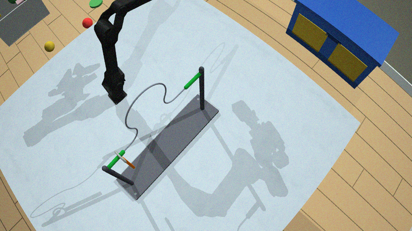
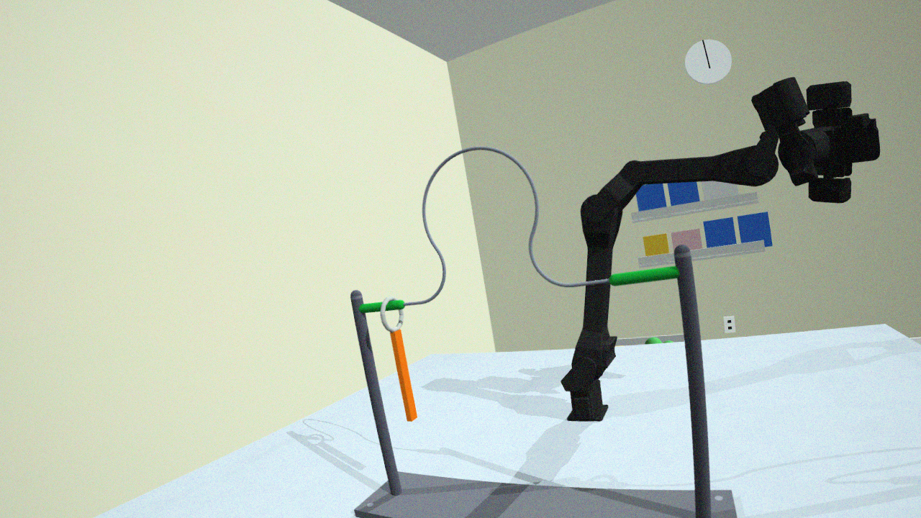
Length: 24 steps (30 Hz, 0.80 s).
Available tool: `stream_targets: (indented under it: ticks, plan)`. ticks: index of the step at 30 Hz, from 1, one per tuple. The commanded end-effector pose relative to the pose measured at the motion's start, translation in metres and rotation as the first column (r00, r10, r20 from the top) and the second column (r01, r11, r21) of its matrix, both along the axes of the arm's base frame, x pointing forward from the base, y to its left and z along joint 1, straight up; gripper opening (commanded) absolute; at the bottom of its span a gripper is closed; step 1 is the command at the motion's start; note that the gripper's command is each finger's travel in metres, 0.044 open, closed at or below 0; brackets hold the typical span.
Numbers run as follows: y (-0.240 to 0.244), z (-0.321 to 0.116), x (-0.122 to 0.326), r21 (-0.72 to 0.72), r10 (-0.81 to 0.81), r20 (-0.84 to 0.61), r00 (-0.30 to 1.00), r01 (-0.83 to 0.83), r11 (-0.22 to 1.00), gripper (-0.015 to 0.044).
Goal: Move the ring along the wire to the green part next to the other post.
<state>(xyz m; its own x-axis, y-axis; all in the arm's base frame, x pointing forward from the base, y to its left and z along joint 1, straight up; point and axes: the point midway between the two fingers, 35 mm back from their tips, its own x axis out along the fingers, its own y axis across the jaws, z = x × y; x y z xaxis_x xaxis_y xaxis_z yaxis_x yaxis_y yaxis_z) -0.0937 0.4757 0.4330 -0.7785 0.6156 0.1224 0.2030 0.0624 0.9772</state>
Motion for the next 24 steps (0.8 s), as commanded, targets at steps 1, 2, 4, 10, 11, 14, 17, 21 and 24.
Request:
stream_targets:
  ticks: [1,2,4,10,11,14,17,21,24]
  plan:
    - [-0.019,0.022,-0.011,0.002,0.015,-0.017,1.000,-0.015,1.000,0.0160]
    - [-0.023,0.026,-0.012,0.005,0.017,-0.019,1.000,-0.017,1.000,0.0160]
    - [-0.029,0.034,-0.012,0.010,0.017,-0.022,1.000,-0.017,1.000,0.0160]
    - [-0.035,0.048,0.005,0.026,-0.051,-0.031,0.998,0.052,0.998,0.0160]
    - [-0.034,0.049,0.012,0.029,-0.076,-0.033,0.997,0.077,0.997,0.0160]
    - [-0.033,0.054,0.042,0.041,-0.185,-0.039,0.982,0.186,0.982,0.0160]
    - [-0.035,0.060,0.075,0.053,-0.303,-0.046,0.952,0.305,0.951,0.0160]
    - [-0.043,0.067,0.119,0.068,-0.453,-0.057,0.890,0.456,0.888,0.0160]
    - [-0.052,0.072,0.152,0.078,-0.557,-0.064,0.828,0.561,0.824,0.0160]
